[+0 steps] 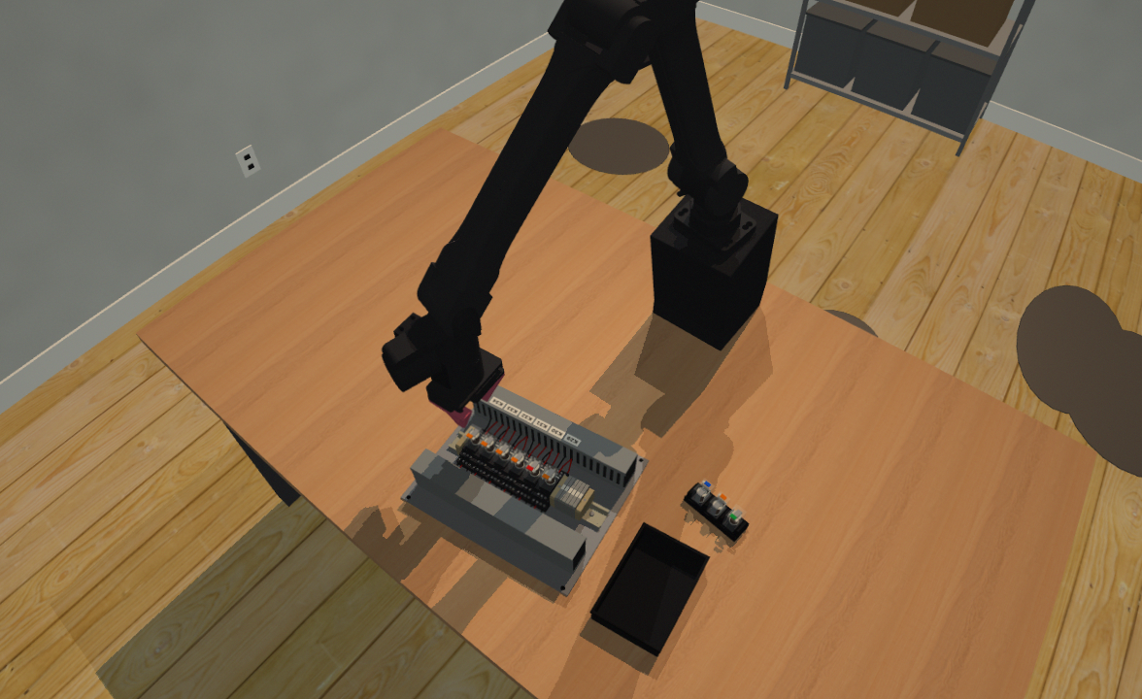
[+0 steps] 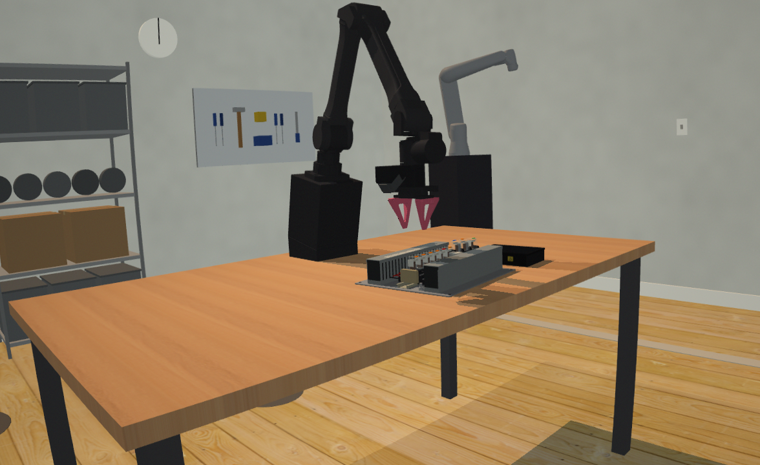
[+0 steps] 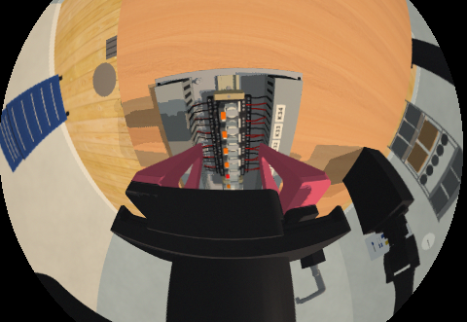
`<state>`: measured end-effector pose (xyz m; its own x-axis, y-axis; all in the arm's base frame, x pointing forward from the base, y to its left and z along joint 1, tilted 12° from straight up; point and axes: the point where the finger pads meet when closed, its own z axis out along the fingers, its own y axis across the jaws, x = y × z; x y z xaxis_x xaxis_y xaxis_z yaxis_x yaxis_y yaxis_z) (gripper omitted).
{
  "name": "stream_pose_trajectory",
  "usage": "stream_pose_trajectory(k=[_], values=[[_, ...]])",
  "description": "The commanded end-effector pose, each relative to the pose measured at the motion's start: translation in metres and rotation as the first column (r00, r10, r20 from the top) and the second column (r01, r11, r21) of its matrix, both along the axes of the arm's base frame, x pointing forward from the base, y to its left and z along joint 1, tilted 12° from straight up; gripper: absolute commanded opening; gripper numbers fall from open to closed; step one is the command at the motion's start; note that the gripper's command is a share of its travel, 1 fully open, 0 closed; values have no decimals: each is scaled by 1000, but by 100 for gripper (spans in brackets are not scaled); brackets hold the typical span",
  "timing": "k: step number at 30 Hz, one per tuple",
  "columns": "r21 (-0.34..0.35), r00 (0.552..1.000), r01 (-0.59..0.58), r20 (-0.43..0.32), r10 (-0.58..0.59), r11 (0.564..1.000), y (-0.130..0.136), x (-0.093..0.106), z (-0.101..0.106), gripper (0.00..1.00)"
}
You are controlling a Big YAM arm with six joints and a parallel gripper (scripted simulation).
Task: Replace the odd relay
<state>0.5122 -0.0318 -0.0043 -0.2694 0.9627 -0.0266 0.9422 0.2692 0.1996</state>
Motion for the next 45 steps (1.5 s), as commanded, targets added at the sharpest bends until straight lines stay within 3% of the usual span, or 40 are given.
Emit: stream_pose_trajectory(k=[1,45], values=[[-6,999,-43,18,43,999,0,14,9,59],[-10,998,-47,32,47,999,-2,18,13,59]])
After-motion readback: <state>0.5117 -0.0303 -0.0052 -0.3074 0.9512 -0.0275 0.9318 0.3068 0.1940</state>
